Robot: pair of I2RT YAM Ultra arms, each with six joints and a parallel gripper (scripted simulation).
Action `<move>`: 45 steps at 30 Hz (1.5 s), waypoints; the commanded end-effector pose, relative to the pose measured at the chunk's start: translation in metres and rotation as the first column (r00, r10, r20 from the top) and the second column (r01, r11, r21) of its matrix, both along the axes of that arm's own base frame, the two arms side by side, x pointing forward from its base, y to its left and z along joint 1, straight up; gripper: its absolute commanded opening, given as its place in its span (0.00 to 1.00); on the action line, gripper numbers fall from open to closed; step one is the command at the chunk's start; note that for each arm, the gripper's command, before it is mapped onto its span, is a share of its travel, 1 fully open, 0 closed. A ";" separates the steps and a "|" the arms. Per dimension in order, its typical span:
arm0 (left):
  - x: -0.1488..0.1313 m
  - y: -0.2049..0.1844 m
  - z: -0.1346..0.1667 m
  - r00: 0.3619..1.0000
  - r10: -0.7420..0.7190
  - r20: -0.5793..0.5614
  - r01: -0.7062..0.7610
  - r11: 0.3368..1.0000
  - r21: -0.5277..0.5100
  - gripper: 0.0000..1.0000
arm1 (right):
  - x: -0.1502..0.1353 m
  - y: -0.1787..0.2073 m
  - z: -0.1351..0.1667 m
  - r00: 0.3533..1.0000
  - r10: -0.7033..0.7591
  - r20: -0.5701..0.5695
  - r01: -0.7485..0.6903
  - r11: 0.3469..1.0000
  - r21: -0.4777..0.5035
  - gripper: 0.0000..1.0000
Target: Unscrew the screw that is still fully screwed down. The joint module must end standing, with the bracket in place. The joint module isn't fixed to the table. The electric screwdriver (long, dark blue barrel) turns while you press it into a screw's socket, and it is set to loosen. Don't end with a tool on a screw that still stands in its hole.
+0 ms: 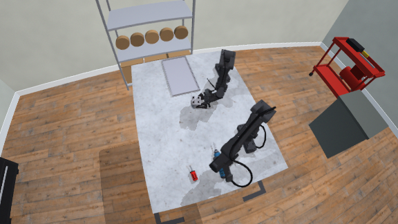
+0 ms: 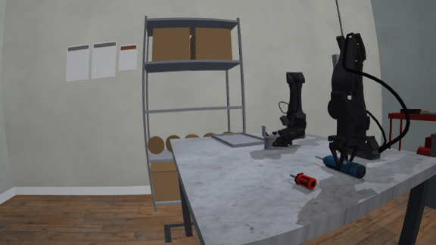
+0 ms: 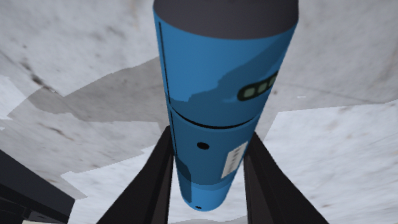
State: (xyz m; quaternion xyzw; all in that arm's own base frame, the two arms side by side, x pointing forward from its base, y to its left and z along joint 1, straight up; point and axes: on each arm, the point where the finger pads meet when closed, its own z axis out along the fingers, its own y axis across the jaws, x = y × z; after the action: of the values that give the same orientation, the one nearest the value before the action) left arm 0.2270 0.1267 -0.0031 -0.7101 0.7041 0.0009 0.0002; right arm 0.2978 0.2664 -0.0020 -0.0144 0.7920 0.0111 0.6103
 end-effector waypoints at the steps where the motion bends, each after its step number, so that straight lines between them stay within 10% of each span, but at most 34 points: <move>1: 0.003 0.002 0.003 1.000 0.000 0.010 0.000 1.000 0.012 0.44 | 0.001 0.001 0.003 1.000 -0.002 0.005 0.002 1.000 0.010 0.59; 45: 0.003 0.002 0.003 1.000 0.000 0.010 0.000 1.000 0.012 0.42 | 0.001 0.001 0.003 1.000 -0.002 0.005 0.002 1.000 0.010 0.59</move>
State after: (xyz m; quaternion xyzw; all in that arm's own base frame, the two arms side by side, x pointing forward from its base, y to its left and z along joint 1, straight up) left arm 0.2269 0.1267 -0.0032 -0.7101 0.7041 0.0009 0.0000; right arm 0.2978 0.2664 -0.0020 -0.0144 0.7920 0.0111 0.6103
